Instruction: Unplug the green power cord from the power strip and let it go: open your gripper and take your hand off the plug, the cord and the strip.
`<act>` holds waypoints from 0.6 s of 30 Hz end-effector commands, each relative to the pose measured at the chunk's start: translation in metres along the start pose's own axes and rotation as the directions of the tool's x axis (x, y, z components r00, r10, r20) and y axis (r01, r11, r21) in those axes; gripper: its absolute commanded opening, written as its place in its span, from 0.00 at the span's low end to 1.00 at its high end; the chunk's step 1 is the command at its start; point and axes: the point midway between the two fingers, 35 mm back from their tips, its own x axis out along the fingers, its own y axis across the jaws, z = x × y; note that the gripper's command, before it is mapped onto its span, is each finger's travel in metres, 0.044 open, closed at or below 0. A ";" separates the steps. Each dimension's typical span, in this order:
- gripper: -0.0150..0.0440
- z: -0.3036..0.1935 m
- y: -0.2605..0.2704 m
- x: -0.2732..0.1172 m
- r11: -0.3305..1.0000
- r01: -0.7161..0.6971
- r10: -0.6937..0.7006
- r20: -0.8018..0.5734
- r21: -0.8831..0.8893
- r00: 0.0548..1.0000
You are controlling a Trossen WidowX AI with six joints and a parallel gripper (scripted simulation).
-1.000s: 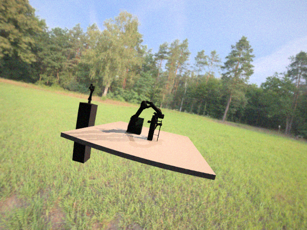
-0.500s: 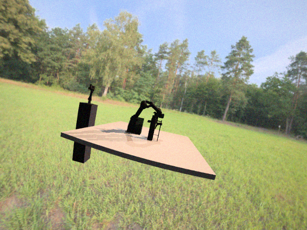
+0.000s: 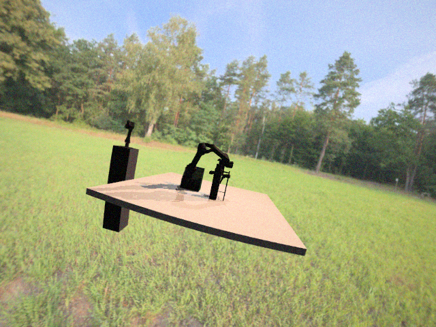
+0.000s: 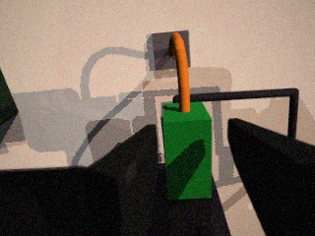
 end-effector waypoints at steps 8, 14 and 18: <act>0.53 -0.014 0.003 0.003 1.000 -0.007 0.007 -0.011 -0.007 1.000; 0.53 -0.014 0.003 0.004 1.000 -0.007 0.007 -0.011 -0.007 1.000; 0.53 -0.014 0.003 0.009 1.000 -0.007 0.007 -0.011 -0.006 1.000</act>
